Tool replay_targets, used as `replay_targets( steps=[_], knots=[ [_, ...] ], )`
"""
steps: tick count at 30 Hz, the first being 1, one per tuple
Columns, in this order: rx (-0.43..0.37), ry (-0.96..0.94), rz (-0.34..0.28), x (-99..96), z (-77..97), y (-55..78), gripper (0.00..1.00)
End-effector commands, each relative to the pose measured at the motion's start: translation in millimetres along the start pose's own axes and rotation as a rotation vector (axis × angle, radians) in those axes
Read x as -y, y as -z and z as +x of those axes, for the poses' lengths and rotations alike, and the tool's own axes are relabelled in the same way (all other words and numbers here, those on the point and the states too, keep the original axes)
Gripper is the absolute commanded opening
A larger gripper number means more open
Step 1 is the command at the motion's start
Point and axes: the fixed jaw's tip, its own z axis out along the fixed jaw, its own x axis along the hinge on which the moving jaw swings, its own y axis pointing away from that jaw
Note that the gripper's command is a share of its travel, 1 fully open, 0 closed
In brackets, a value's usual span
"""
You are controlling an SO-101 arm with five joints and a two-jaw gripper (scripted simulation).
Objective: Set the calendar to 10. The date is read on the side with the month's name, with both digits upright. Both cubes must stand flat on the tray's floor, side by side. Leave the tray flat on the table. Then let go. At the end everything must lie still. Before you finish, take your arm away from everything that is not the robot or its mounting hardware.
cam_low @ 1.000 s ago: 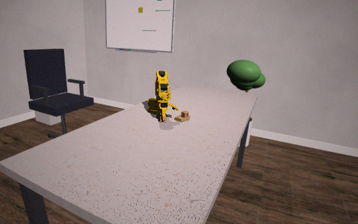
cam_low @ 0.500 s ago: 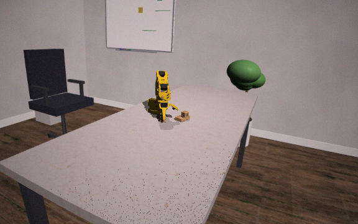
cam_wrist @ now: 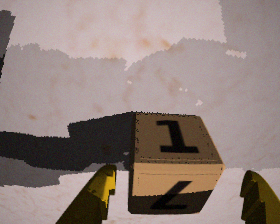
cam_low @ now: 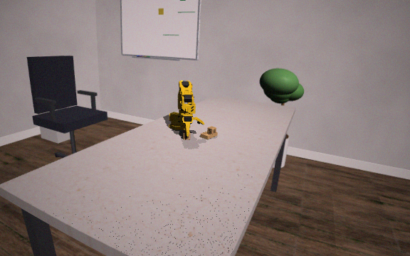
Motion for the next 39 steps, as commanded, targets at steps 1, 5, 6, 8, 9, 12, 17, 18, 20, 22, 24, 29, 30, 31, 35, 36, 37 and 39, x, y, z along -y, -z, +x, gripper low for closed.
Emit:
replay_targets(
  steps=[1, 5, 6, 8, 9, 12, 17, 18, 20, 22, 24, 29, 30, 31, 35, 36, 37, 39],
  knots=[
    [0.001, 0.005, 0.055, 9.1, 0.9, 20.4, 0.36],
    [0.001, 0.005, 0.055, 8.8, 0.9, 27.9, 0.36],
    [0.001, 0.005, 0.055, 8.5, 0.9, 31.6, 0.36],
    [0.001, 0.005, 0.055, 7.5, 0.9, 38.6, 0.36],
    [0.001, 0.005, 0.055, 7.0, 0.9, 41.8, 0.36],
    [0.001, 0.005, 0.055, 5.4, 1.0, 49.3, 0.36],
    [0.001, 0.005, 0.055, 4.1, 1.0, 54.4, 0.36],
    [0.001, 0.005, 0.055, 4.0, 1.0, 54.5, 0.36],
    [0.001, 0.005, 0.055, 4.0, 1.0, 54.5, 0.36],
    [0.001, 0.005, 0.055, 4.0, 1.0, 54.5, 0.36],
    [0.001, 0.005, 0.055, 4.0, 1.0, 54.5, 0.36],
    [0.001, 0.005, 0.055, 4.0, 1.0, 54.5, 0.36],
    [0.001, 0.005, 0.055, 4.0, 1.0, 54.5, 0.36],
    [0.001, 0.005, 0.055, 4.0, 1.0, 54.5, 0.36],
    [0.001, 0.005, 0.055, 4.0, 1.0, 54.5, 0.36],
    [0.001, 0.005, 0.055, 4.0, 1.0, 54.5, 0.36],
    [0.001, 0.005, 0.055, 4.0, 1.0, 54.5, 0.36],
    [0.001, 0.005, 0.055, 4.0, 1.0, 54.6, 0.36]
  ],
)
